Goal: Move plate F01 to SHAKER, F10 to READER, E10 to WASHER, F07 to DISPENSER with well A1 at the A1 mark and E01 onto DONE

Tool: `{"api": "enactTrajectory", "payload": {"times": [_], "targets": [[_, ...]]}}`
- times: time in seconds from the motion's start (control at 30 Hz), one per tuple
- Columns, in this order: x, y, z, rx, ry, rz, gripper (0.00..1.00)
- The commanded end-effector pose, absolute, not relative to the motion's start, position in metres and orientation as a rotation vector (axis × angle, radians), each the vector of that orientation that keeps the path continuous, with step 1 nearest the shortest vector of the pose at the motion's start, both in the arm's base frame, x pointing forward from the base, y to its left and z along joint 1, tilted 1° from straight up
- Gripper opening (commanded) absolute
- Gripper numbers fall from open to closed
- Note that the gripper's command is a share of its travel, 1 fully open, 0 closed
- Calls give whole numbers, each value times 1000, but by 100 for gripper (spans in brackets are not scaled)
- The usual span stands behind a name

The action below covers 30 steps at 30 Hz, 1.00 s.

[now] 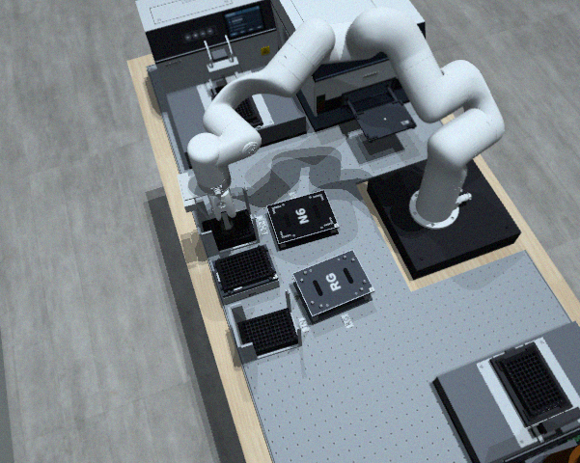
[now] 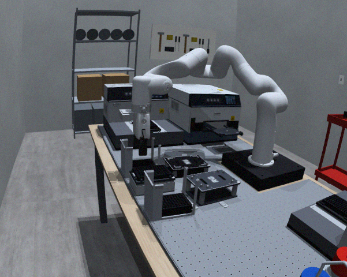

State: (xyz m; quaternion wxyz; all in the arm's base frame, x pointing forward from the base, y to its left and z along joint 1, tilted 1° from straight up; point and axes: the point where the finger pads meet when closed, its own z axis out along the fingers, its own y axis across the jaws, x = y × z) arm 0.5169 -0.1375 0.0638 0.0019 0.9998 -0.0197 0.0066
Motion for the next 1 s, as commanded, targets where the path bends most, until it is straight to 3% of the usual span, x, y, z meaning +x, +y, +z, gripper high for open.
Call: {"api": "enactTrajectory", "payload": {"times": [0.0,0.97], "targets": [[518,-137,72,3136,-61,28,100],[518,-137,105,3136,-61,28,100]]}}
